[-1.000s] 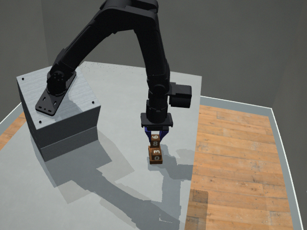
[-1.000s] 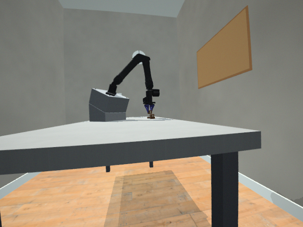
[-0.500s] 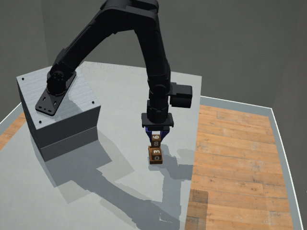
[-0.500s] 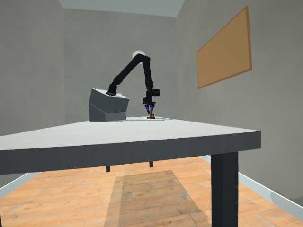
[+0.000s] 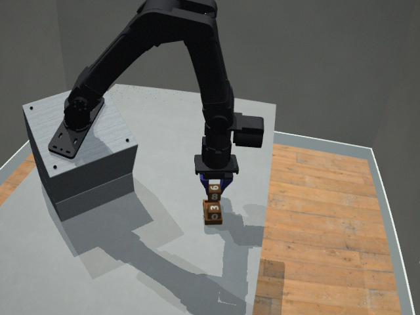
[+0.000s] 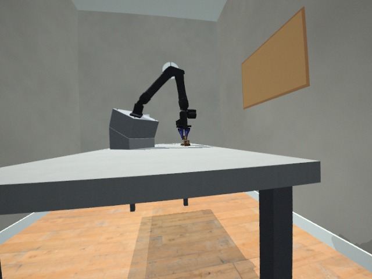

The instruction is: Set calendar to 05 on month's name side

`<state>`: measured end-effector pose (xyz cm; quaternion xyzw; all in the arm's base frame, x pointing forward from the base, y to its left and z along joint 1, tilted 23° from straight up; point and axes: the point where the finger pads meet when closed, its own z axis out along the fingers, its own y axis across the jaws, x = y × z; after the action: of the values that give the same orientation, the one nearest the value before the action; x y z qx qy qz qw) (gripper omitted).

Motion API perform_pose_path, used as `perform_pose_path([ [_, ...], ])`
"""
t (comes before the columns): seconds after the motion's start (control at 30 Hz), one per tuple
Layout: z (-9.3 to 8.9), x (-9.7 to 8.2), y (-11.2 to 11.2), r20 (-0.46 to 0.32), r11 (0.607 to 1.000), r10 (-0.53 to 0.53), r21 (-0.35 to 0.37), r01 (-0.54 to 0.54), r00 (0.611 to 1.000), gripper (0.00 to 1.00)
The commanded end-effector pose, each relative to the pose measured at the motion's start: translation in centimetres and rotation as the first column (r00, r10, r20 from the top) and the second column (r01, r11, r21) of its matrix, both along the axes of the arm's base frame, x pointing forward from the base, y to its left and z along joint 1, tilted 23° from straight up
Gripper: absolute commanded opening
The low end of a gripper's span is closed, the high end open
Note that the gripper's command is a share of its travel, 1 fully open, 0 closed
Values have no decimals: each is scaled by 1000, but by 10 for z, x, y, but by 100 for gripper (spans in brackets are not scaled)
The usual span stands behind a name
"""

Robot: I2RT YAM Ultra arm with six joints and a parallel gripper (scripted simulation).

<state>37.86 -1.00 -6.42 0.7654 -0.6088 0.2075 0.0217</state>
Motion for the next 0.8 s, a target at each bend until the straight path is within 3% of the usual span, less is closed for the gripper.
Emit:
perform_pose_path([
  [0.0, 2, 2, 4, 4, 1000, 8, 13, -8, 1000, 27],
  [0.77, 1, -1, 4, 3, 1000, 11, 12, -11, 1000, 27],
])
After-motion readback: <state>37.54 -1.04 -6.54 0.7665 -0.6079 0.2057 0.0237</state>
